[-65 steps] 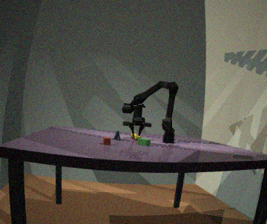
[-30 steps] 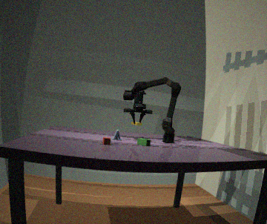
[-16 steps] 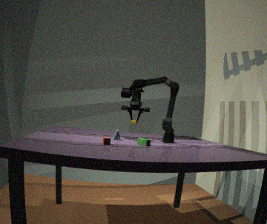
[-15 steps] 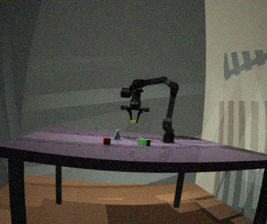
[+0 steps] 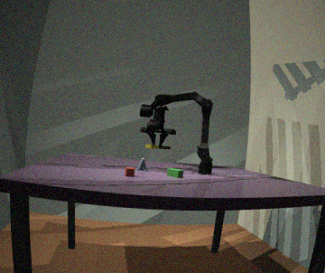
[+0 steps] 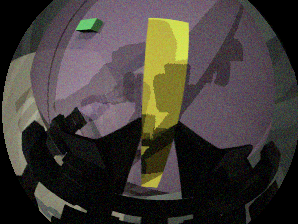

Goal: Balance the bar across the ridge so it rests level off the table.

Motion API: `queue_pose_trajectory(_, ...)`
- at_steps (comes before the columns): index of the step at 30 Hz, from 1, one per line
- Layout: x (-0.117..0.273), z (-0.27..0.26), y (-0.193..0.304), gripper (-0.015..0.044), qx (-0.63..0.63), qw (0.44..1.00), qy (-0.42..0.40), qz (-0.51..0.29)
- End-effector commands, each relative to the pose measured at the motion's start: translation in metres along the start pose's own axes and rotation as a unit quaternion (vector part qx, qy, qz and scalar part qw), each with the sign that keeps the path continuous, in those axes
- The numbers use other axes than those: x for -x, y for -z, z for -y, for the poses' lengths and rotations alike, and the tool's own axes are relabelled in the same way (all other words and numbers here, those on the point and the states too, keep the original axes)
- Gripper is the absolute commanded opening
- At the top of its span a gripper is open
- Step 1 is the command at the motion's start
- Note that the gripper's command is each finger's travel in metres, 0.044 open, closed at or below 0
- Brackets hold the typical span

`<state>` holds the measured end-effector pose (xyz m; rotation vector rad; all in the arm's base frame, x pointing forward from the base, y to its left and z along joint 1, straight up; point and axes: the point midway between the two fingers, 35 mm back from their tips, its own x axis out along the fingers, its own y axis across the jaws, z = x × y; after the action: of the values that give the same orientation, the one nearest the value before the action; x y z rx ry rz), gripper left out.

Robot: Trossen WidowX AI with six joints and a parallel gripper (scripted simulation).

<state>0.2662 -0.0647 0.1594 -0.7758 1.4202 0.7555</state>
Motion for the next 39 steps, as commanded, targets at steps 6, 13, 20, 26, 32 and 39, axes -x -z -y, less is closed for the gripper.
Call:
queue_pose_trajectory(6,0.004,0.011,-0.030,0.0000,-0.102,0.995,0.003,0.004)
queue_pose_trajectory(13,0.004,0.017,-0.054,0.0000,-0.182,0.983,0.003,0.005)
queue_pose_trajectory(20,0.004,0.022,-0.079,0.0000,-0.260,0.966,0.002,0.007)
queue_pose_trajectory(26,0.003,0.026,-0.101,0.0000,-0.326,0.945,0.002,0.008)
queue_pose_trajectory(32,0.001,0.029,-0.122,0.0000,-0.391,0.921,0.001,0.008)
queue_pose_trajectory(39,-0.002,0.034,-0.135,0.0000,-0.435,0.900,0.000,0.009)
